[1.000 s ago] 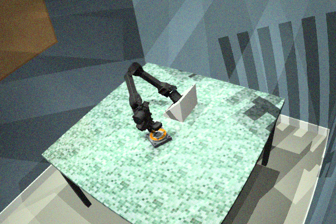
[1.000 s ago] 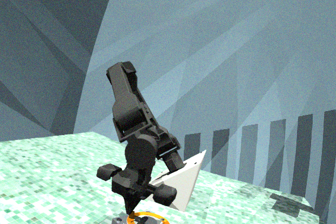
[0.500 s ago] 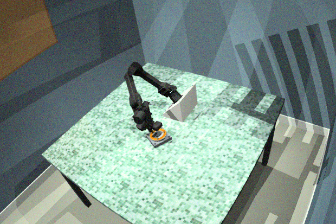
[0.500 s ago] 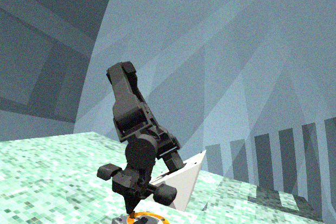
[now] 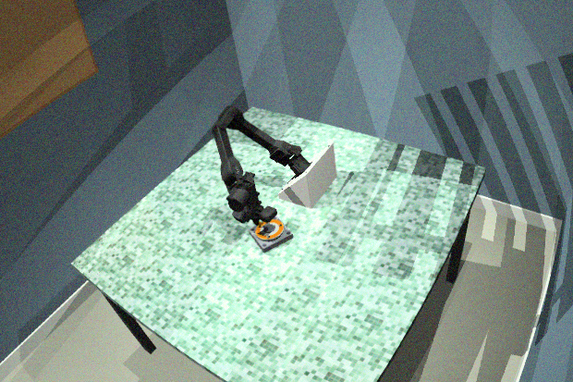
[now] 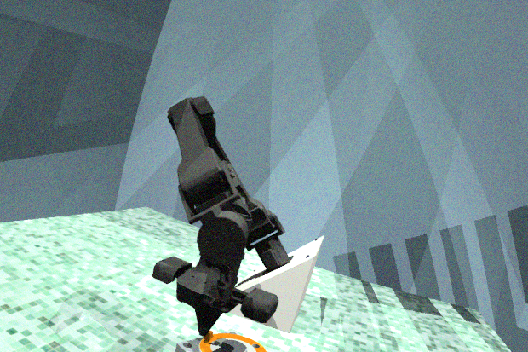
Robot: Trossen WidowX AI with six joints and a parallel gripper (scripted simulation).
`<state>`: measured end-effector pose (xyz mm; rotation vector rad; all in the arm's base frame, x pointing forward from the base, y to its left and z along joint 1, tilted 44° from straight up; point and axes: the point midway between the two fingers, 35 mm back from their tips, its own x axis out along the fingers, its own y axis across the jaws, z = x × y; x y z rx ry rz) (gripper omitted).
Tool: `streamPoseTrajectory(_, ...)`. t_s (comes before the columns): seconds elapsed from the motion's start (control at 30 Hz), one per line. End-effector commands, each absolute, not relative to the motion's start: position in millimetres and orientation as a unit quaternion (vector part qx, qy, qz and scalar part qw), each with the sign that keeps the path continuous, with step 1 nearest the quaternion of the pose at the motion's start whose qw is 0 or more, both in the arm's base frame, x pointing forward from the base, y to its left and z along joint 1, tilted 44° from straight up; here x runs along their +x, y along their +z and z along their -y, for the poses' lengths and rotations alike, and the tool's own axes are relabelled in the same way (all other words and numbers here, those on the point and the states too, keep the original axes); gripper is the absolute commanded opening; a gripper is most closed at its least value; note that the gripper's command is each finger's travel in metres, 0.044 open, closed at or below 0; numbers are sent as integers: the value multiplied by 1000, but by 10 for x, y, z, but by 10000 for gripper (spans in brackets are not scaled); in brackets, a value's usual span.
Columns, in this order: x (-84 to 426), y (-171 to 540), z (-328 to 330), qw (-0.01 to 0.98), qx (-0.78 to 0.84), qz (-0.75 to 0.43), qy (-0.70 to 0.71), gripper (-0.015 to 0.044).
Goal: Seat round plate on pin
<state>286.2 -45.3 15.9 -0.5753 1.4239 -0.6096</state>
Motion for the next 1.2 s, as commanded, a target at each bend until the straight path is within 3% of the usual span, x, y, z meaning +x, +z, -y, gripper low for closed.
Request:
streamPoseTrajectory(0.0, 2795, 140, 482, 670, -259, -640, -273, 0)
streamPoseTrajectory(1.17, 2656, 118, 463, 670, -259, -640, -273, 0)
